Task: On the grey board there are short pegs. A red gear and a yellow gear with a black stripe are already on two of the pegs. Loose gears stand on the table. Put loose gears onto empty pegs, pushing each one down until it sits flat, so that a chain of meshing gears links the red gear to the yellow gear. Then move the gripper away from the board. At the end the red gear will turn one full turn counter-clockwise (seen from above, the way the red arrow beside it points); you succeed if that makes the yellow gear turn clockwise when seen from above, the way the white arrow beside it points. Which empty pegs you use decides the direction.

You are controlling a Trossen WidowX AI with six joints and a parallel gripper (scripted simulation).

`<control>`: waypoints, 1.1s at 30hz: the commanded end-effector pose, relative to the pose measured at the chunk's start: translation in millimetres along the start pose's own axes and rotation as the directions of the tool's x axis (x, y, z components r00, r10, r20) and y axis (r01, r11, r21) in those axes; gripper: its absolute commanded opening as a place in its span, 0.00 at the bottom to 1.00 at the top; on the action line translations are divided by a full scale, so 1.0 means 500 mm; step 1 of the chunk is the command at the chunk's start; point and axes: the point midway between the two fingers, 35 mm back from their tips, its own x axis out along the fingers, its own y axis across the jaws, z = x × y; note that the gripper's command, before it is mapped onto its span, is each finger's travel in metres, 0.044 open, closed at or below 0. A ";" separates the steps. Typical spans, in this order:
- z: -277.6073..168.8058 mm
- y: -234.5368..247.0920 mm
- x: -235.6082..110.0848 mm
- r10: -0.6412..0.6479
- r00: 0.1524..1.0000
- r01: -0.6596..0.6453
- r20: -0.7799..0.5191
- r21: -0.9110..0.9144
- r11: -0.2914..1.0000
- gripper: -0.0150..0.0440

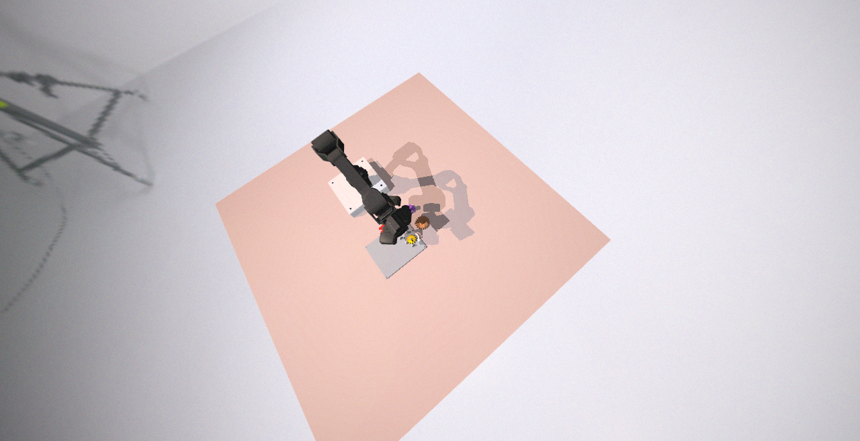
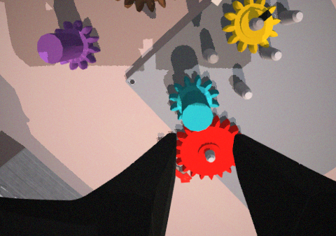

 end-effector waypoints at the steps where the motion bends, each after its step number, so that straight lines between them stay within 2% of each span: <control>1: 0.001 0.001 0.000 0.000 1.000 0.000 0.000 0.013 1.000 0.54; 6: 0.027 0.037 0.000 0.001 1.000 -0.002 0.002 0.349 0.937 0.76; 11: 0.052 0.081 0.001 0.002 1.000 -0.004 0.004 0.685 0.728 0.98; 12: 0.057 0.090 0.001 0.002 1.000 -0.005 0.004 0.741 0.672 1.00; 18: 0.079 0.145 0.002 0.004 1.000 -0.006 0.005 0.967 0.256 1.00; 22: 0.089 0.182 0.003 0.005 1.000 -0.006 0.006 0.999 -0.050 1.00; 25: 0.092 0.199 0.004 0.005 1.000 -0.005 0.006 0.980 -0.201 1.00; 27: 0.092 0.203 0.004 0.005 1.000 -0.004 0.006 0.967 -0.254 1.00; 33: 0.092 0.203 0.004 0.005 1.000 -0.004 0.006 0.967 -0.254 1.00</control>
